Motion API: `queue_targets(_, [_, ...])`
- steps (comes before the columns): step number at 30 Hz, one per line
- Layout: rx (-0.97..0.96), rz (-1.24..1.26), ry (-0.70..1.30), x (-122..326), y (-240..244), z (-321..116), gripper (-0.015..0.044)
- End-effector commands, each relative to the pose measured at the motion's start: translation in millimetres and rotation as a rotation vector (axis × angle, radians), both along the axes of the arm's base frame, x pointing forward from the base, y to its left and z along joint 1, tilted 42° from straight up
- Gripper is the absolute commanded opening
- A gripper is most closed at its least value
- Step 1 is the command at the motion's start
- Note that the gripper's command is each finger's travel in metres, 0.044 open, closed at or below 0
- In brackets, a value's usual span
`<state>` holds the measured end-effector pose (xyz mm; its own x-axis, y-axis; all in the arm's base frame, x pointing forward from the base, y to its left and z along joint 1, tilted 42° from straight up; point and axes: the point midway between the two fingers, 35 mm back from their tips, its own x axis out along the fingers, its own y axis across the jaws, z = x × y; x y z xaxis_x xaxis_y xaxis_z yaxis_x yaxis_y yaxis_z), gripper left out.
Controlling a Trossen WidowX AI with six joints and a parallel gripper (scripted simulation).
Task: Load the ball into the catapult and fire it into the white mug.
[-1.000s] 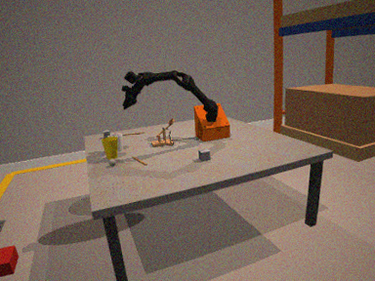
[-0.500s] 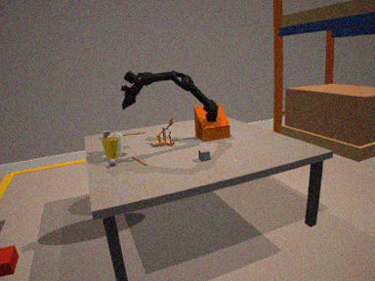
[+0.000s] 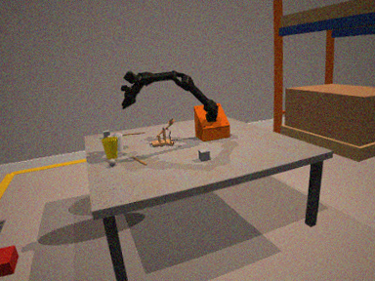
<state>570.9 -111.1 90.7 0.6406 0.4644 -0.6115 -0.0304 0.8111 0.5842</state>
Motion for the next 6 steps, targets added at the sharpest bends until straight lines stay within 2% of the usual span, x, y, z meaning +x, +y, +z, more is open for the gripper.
queue_targets(1, [0.000, 0.001, 0.000, 0.1, 0.3, -0.1, 0.0440])
queue_targets(6, [0.000, 0.001, 0.000, 0.1, 0.3, -0.1, 0.0440])
